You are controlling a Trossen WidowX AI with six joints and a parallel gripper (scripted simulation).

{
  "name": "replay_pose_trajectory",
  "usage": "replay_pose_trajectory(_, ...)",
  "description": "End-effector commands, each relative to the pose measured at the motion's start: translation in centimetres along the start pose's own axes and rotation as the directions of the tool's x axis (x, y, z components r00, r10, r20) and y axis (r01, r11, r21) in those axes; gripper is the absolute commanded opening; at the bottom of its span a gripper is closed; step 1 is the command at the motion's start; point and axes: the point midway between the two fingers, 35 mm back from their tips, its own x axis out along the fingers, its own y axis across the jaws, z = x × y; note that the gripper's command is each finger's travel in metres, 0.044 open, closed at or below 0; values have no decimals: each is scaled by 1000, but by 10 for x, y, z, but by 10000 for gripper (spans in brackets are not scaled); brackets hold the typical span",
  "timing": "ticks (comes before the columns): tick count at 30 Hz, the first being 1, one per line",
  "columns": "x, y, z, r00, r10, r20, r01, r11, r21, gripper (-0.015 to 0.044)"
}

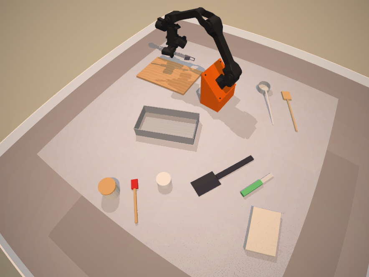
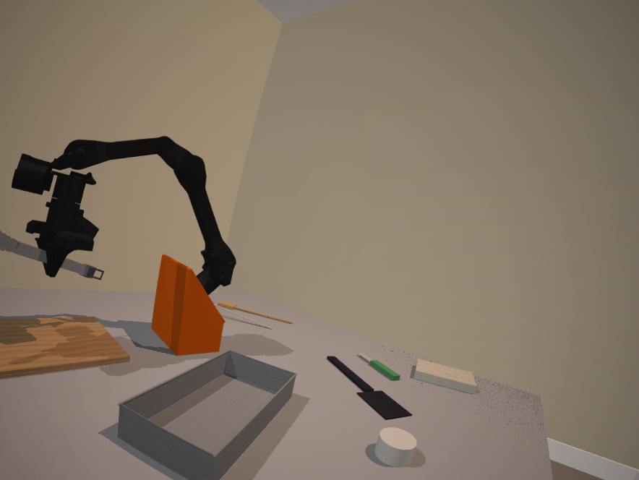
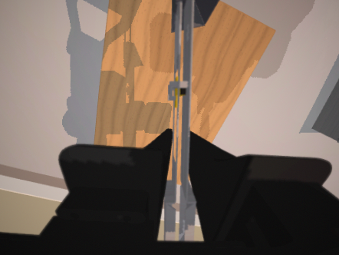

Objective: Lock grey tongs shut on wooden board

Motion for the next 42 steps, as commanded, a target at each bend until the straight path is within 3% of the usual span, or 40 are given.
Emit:
replay_pose_trajectory(1,-7,-1,2,999,16,50,-16,1000,-1,-150)
replay_pose_trajectory(13,-6,-2,3,998,18,60,-18,1000,-2,-150)
replay_pose_trajectory(42,42,1,2,998,19,57,-19,1000,-2,-150)
